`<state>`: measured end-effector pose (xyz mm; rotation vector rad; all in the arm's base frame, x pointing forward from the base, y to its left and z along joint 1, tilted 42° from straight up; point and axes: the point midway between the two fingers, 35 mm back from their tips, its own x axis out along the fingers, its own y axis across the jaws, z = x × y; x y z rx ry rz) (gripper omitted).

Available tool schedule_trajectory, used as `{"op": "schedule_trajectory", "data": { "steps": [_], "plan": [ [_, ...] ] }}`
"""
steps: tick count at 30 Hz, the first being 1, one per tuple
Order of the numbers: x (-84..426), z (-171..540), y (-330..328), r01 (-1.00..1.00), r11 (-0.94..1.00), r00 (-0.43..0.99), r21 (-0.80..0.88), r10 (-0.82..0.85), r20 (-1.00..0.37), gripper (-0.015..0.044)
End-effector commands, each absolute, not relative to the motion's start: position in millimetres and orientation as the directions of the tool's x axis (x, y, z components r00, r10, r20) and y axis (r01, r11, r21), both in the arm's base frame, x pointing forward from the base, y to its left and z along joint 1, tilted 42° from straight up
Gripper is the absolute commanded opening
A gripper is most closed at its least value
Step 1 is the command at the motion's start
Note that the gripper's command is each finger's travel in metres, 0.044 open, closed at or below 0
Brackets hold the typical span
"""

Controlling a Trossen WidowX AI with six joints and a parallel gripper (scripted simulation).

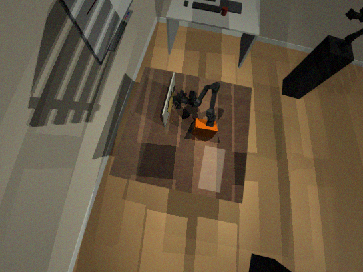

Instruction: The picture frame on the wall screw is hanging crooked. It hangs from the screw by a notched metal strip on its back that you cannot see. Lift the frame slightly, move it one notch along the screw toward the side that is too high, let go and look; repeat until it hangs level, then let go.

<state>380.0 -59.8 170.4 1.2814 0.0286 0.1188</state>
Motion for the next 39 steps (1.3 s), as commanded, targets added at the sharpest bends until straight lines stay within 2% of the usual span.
{"op": "schedule_trajectory", "data": {
  "steps": [1,39],
  "plan": [
    [380.3,169.8,-60.6,-0.069,0.285,0.994,0.956,0.101,0.042,0.0],
    [379.7,175.6,-58.2,-0.07,0.285,0.994,0.956,0.101,0.042,0.0]
  ]
}}
